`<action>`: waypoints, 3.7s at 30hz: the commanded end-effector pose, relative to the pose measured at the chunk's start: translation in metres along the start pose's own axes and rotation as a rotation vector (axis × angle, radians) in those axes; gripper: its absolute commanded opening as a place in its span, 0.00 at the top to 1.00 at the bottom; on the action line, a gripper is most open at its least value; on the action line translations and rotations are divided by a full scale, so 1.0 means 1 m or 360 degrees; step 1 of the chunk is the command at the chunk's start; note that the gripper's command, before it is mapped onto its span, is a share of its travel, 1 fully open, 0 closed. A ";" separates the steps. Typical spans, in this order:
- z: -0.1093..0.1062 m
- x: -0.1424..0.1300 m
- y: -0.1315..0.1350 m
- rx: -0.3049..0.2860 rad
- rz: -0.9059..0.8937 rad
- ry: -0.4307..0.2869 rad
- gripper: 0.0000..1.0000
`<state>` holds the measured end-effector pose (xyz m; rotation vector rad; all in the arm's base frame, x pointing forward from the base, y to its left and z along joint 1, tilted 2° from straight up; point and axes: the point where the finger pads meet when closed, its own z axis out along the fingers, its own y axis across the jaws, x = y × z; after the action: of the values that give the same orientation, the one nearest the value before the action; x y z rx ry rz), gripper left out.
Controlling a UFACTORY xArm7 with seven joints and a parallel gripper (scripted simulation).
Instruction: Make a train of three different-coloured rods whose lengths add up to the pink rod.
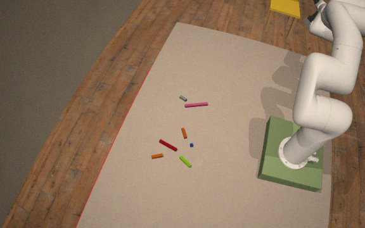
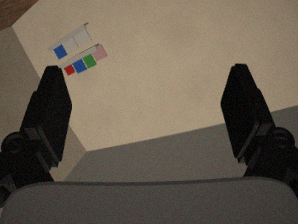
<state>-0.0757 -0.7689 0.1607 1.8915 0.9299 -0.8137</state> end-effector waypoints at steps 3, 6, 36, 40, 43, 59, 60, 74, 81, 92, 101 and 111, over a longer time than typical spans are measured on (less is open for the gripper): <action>-0.002 0.038 0.037 -0.0100 -0.0154 0.0138 0.00; -0.003 0.053 0.050 -0.0137 -0.0216 0.0191 0.00; -0.026 0.144 0.123 -0.0380 -0.0586 0.0478 0.00; -0.034 0.165 0.138 -0.0441 -0.0673 0.0537 0.00; -0.034 0.165 0.139 -0.0443 -0.0676 0.0539 0.00; -0.056 0.212 0.172 -0.0590 -0.0880 0.0667 0.00; -0.061 0.220 0.177 -0.0617 -0.0916 0.0688 0.00; -0.061 0.220 0.177 -0.0617 -0.0916 0.0688 0.00; -0.094 0.273 0.211 -0.0802 -0.1161 0.0819 0.00; -0.094 0.273 0.211 -0.0802 -0.1161 0.0819 0.00; -0.133 0.323 0.239 -0.0998 -0.1408 0.0930 0.00; -0.133 0.323 0.239 -0.0998 -0.1408 0.0930 0.00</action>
<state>0.3114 -0.6441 0.0493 1.1225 2.1687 -0.3303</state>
